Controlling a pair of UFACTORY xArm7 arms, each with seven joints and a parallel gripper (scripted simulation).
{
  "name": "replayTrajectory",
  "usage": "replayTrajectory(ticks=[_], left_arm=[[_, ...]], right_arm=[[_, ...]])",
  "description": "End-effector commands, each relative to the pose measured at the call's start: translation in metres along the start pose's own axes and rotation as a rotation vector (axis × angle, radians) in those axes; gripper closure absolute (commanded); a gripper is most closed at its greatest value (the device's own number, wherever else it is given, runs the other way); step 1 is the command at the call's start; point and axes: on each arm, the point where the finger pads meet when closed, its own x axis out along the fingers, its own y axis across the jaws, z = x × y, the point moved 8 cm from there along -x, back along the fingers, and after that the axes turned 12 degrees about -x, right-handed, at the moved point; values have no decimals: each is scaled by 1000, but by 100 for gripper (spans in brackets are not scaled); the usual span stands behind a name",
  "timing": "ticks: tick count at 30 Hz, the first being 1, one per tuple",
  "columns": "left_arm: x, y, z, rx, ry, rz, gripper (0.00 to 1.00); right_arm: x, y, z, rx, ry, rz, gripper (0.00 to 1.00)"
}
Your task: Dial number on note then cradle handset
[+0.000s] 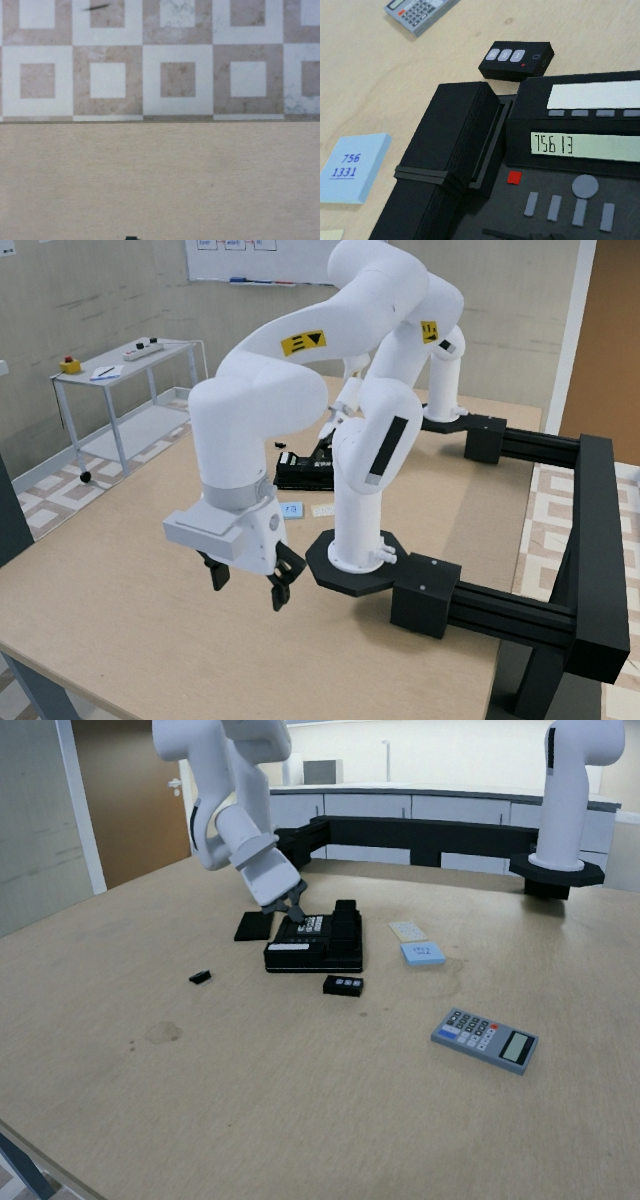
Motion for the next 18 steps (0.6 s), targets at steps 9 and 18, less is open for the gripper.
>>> replayTrajectory(ticks=[9, 18], left_arm=[[-1, 0, 0, 0, 2, 1, 0], [-1, 0, 0, 0, 2, 1, 0]], right_arm=[[1, 0, 0, -1, 2, 0, 100], [2, 1, 1, -1, 2, 0, 100]])
